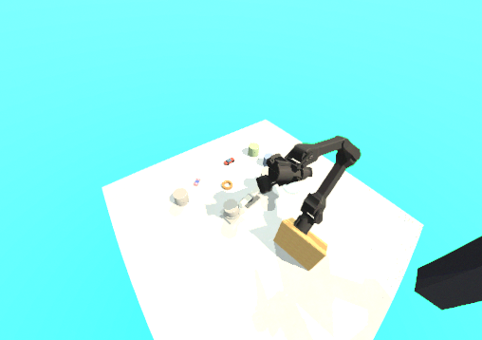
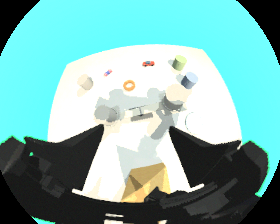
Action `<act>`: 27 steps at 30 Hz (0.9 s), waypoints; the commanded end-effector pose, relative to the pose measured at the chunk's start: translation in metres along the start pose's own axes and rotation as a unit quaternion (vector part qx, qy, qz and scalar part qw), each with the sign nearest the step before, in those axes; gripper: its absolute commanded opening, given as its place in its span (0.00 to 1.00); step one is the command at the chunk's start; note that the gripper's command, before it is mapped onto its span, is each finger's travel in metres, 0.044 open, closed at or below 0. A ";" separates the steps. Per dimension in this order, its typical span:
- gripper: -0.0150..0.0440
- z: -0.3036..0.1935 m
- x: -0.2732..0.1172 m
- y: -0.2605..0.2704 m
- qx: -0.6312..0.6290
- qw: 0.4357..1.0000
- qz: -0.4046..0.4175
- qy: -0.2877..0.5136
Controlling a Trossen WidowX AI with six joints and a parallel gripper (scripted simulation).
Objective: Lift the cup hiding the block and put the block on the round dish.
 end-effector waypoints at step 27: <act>1.00 0.014 0.086 0.093 0.423 0.879 -0.162 0.148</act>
Point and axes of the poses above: the point midway between the two fingers, 35 mm back from their tips, its own x axis out along the fingers, its own y axis across the jaws, z = x × y, the point moved 4 cm from there along -x, back along the fingers, and after that the axes turned 7 degrees about x, right-handed, at the moved point
